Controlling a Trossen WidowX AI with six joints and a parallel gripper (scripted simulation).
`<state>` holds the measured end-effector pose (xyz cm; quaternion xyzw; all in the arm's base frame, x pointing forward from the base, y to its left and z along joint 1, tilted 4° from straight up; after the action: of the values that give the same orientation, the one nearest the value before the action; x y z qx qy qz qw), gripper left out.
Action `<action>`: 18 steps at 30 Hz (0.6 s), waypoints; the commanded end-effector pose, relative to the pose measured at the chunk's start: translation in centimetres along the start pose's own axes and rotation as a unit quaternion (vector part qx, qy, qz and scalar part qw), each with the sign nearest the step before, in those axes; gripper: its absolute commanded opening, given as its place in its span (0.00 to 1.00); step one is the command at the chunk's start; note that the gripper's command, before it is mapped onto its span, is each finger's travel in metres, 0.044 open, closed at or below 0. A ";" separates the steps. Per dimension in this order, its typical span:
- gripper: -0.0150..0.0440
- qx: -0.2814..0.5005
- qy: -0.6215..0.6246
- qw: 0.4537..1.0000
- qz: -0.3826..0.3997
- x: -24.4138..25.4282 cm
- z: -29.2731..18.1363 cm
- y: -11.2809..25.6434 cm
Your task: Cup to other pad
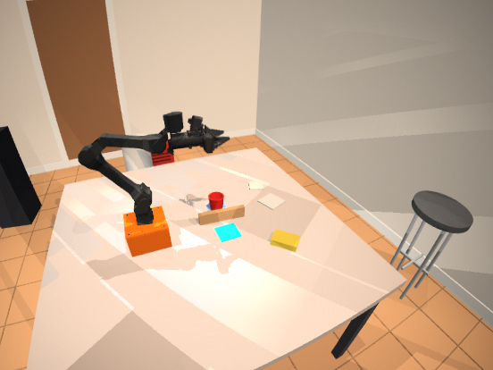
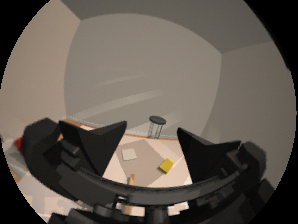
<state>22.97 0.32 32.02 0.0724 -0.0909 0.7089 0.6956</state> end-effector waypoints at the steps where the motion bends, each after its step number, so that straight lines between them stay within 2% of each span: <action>1: 0.89 0.006 -0.007 1.000 0.000 0.0 -0.1 -0.2; 5: 0.71 0.136 -0.152 0.979 -0.019 0.9 -3.1 -3.1; 8: 0.58 0.242 -0.265 0.931 -0.067 1.8 -6.0 -5.0; 10: 0.50 0.282 -0.308 0.904 -0.096 2.2 -7.3 -5.7; 18: 0.50 0.396 -0.429 0.777 -0.237 3.8 -12.1 -7.3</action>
<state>28.73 4.29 25.60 0.4975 -0.0923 0.5684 0.6488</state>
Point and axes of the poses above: the point midway between the two fingers, 35 mm back from their tips, its own y axis back along the fingers, its own x axis across the jaws, z = x × y, the point moved 9 cm from there along y, back along the fingers, and after that the axes turned 14 degrees about -y, right-handed, at the moved point
